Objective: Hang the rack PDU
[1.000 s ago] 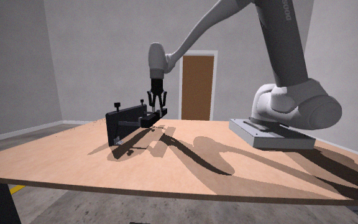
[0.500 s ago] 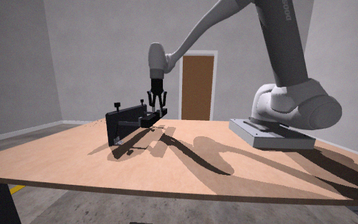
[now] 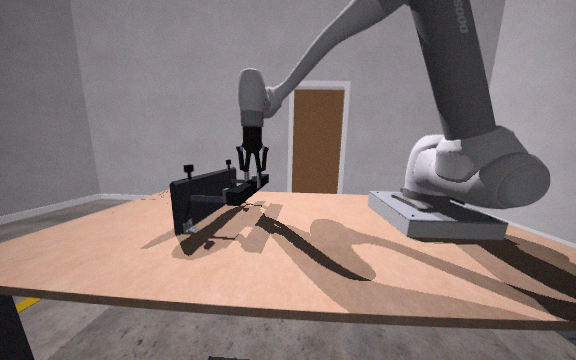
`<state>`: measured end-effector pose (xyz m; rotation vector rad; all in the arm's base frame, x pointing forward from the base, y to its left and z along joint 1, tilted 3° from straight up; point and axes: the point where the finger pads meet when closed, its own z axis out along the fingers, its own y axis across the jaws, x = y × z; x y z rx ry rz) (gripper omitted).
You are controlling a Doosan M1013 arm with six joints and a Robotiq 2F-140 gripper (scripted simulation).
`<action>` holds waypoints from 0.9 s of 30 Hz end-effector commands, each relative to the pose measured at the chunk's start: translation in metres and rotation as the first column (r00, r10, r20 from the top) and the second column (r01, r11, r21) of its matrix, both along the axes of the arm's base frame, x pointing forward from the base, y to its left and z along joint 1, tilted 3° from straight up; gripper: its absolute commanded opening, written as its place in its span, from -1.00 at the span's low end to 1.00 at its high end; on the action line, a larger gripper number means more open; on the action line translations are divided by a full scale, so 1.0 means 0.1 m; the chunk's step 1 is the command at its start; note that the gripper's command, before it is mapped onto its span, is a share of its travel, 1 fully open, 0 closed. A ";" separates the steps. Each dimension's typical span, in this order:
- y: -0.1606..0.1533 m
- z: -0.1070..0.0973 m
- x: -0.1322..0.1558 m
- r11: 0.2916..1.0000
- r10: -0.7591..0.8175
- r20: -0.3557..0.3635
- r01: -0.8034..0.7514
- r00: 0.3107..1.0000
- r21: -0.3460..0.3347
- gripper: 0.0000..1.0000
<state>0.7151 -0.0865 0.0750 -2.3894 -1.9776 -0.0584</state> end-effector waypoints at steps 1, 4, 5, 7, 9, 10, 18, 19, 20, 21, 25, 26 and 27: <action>0.00 0.00 0.01 1.000 0.000 0.000 0.000 1.000 0.000 -1.00; -0.01 0.00 0.03 1.000 0.000 0.000 0.000 1.000 0.000 -1.00; -0.01 0.00 0.04 1.000 0.000 0.000 0.000 1.000 0.000 -1.00; -0.01 0.00 0.04 1.000 0.000 0.000 0.000 1.000 0.000 -1.00; -0.01 0.00 0.05 1.000 0.000 0.000 0.000 1.000 0.000 -1.00; -0.01 0.00 0.06 1.000 0.000 0.000 0.000 1.000 0.000 -1.00; -0.03 0.00 0.13 1.000 0.000 0.000 0.000 1.000 0.000 -1.00; -0.03 0.00 0.14 1.000 0.000 0.000 0.000 1.000 0.000 -1.00; -0.03 0.00 0.15 1.000 0.000 0.000 0.000 1.000 0.000 -1.00; -0.03 0.00 0.16 1.000 0.000 0.000 0.000 1.000 0.000 -1.00; -0.03 0.00 0.17 1.000 0.000 0.000 0.000 1.000 0.000 -1.00; -0.03 0.00 0.17 1.000 0.000 0.000 0.000 1.000 0.000 -1.00; -0.03 0.00 0.18 1.000 0.000 0.000 0.000 1.000 0.000 -1.00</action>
